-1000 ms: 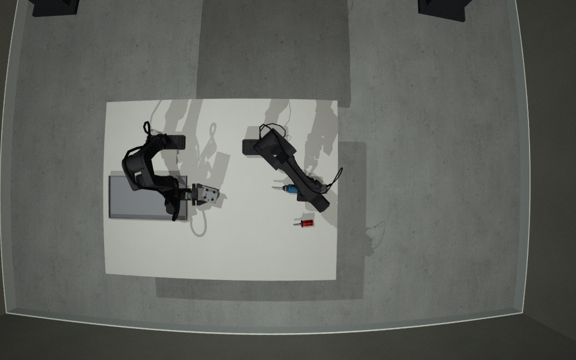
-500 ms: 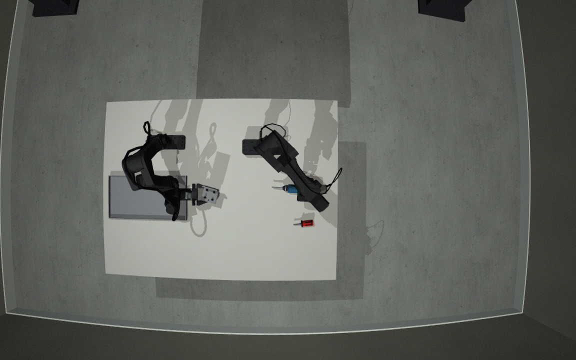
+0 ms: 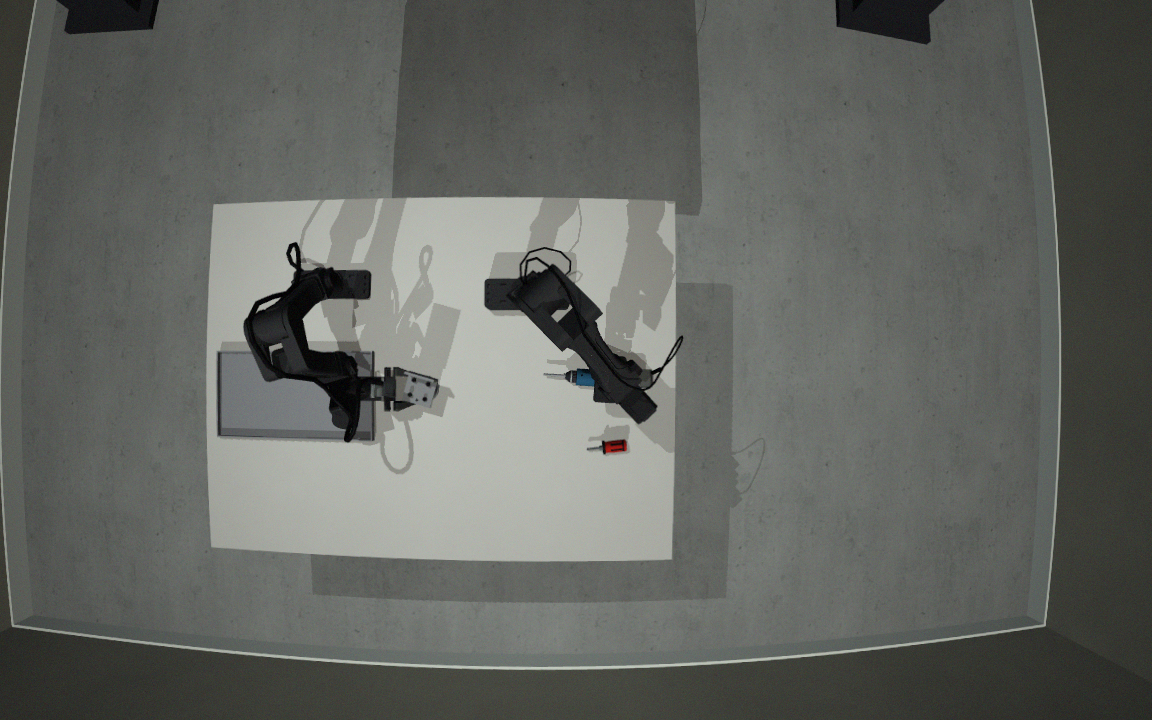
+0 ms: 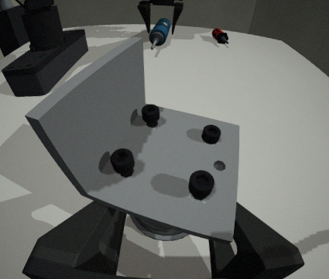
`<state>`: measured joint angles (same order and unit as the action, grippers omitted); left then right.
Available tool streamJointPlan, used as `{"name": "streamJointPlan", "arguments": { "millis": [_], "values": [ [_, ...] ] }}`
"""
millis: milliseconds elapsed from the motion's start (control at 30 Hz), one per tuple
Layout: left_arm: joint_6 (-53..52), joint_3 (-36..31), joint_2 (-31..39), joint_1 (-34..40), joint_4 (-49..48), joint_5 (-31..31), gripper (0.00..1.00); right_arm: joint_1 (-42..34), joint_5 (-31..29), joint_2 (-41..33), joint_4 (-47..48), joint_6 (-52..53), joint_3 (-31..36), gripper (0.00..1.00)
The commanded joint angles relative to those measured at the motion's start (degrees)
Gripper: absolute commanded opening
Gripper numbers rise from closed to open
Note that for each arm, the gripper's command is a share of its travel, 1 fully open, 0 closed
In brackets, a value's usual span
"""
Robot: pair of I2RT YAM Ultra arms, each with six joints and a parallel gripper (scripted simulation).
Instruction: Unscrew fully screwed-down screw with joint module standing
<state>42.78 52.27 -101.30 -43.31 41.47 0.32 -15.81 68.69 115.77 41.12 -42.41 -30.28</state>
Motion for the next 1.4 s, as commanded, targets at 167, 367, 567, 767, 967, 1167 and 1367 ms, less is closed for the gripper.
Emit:
{"name": "streamJointPlan", "arguments": {
  "millis": [167,367,567,767,967,1167,1367],
  "values": [
    [0.01,0.23,0.83,0.85,-1.42,-0.27,0.65,-0.16,0.37,-0.3,0.09,-0.07,-0.07,0.59],
    [-0.05,0.14,0.37,0.31,-0.85,-0.13,0.65,-0.16,0.37,-0.3,0.09,-0.07,-0.07,0.59],
    [-0.05,0.14,0.37,0.31,-0.85,-0.13,0.55,-0.16,0.37,-0.3,0.09,-0.07,-0.07,0.59],
    [-0.05,0.14,0.37,0.31,-0.85,-0.13,0.55,-0.16,0.37,-0.3,0.09,-0.07,-0.07,0.59],
    [-0.05,0.14,0.37,0.31,-0.85,-0.13,0.55,-0.16,0.37,-0.3,0.09,-0.07,-0.07,0.59],
    [-0.05,0.14,0.37,0.31,-0.85,-0.13,0.46,-0.16,0.37,-0.3,0.09,-0.07,-0.07,0.59],
    [-0.05,0.14,0.37,0.31,-0.85,-0.13,0.46,-0.16,0.37,-0.3,0.09,-0.07,-0.07,0.59]
  ]
}}
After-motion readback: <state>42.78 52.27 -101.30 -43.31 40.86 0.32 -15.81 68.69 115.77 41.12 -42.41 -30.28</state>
